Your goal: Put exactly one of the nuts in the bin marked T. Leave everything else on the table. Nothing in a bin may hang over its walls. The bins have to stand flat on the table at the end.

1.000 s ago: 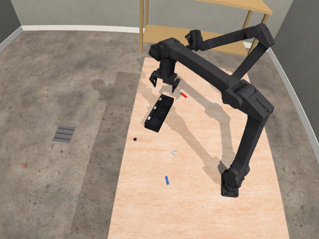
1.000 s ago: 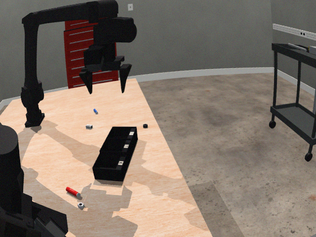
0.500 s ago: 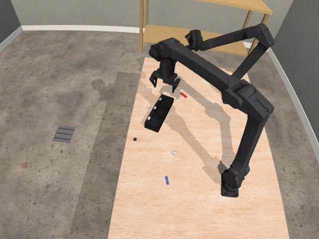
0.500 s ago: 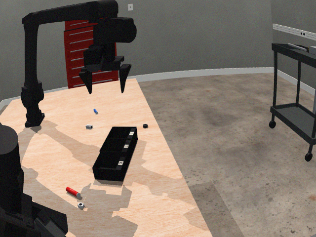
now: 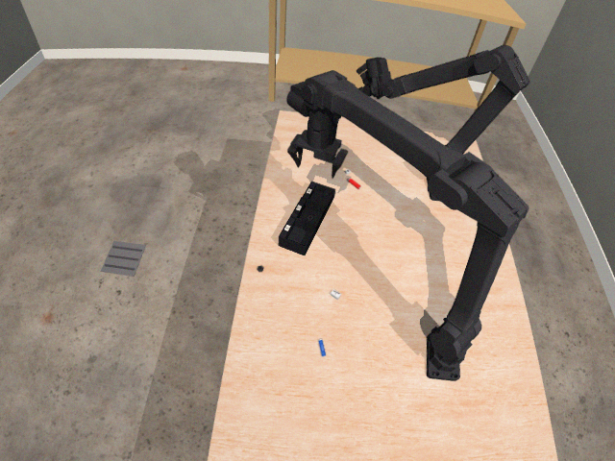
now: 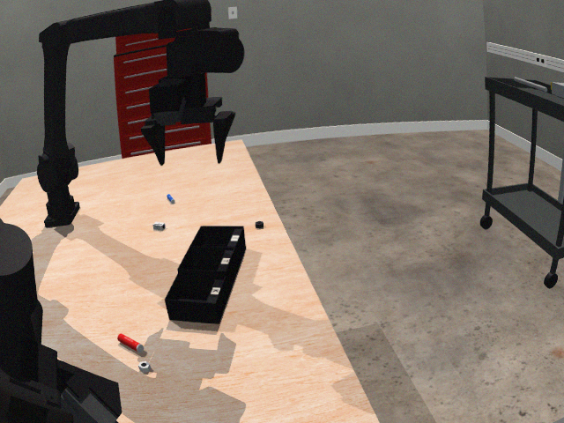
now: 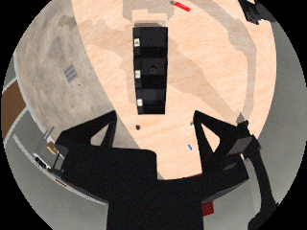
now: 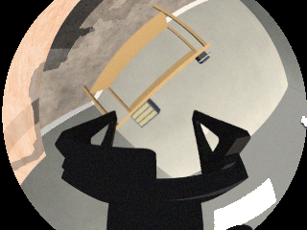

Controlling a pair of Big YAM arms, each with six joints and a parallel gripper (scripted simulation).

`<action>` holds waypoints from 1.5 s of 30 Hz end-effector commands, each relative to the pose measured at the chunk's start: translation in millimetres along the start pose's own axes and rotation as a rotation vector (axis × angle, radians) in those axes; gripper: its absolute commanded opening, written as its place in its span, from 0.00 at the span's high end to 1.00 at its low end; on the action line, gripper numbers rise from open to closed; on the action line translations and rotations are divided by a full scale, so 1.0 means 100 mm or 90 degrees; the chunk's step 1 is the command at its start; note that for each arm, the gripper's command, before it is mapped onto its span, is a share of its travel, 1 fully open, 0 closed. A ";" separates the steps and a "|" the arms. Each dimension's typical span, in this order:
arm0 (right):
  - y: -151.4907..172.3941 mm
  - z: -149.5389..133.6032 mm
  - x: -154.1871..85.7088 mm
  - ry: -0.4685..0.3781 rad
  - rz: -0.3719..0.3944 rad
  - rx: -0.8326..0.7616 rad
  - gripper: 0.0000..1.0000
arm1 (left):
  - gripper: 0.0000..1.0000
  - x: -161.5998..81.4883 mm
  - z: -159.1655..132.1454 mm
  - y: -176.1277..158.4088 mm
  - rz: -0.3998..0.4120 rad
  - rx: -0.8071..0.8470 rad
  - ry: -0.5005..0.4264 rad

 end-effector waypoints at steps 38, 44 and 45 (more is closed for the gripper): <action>-0.02 -0.07 0.03 0.009 0.000 0.007 0.00 | 0.00 -0.44 0.04 0.12 0.056 0.000 -0.019; -0.02 -0.07 0.03 0.009 0.000 0.007 0.00 | 0.00 -0.45 0.04 0.12 0.057 0.000 -0.019; -0.02 -0.07 0.03 0.009 0.000 0.007 0.00 | 0.00 -0.45 0.04 0.12 0.057 0.000 -0.019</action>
Point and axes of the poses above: on each arm, the point where the finger pads meet when closed, its own x axis out along the fingers, its own y axis across the jaws, z = x × y, the point moved 2 cm from there along -x, back along the fingers, and after that the axes turned 13 degrees about x, right-handed, at the moved point
